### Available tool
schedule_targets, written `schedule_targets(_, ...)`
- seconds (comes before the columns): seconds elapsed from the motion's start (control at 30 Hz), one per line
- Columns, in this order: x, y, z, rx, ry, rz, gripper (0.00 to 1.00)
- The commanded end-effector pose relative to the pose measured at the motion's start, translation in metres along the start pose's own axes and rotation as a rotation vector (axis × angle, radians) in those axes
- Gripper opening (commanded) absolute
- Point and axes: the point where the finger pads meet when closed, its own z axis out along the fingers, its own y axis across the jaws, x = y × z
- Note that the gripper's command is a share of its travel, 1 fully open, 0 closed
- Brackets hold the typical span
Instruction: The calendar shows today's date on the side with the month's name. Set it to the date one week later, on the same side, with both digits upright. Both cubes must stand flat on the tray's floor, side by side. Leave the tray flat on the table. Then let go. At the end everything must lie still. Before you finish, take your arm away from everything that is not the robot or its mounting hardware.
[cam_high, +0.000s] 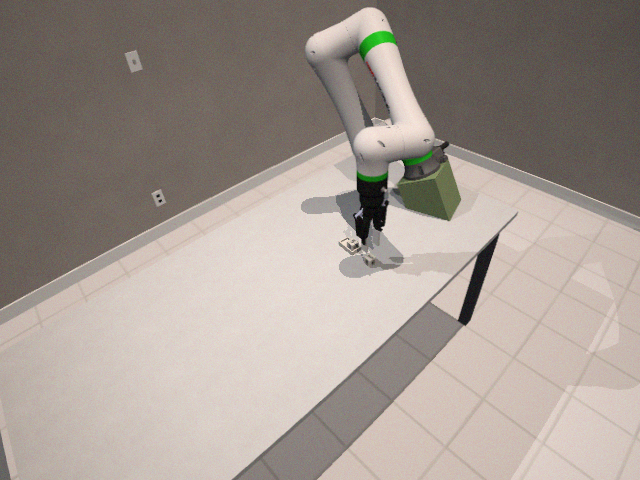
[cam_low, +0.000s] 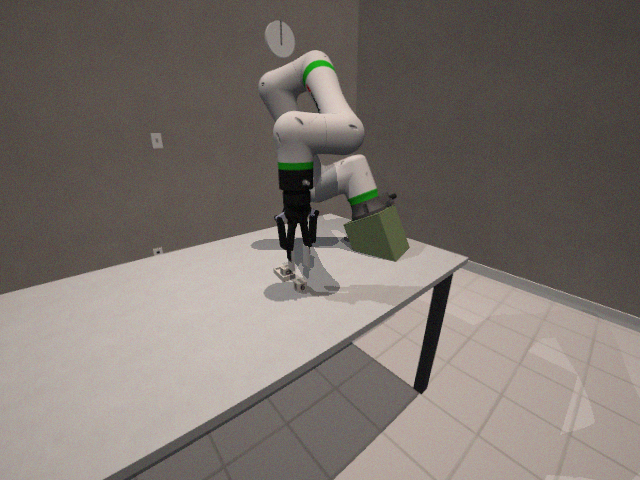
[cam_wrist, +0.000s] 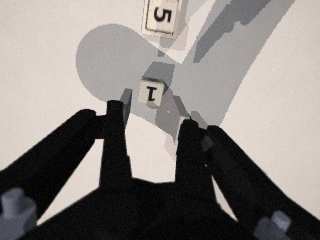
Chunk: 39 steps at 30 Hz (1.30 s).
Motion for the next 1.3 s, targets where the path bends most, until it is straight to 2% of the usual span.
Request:
schedule_targets(0.0, 0.000, 0.000, 0.004, 0.000, 0.000, 0.000, 0.29)
schedule_targets(0.73, 0.000, 0.000, 0.032, 0.000, 0.000, 0.000, 0.29)
schedule_targets(1.27, 0.000, 0.000, 0.036, 0.000, 0.000, 0.000, 0.29)
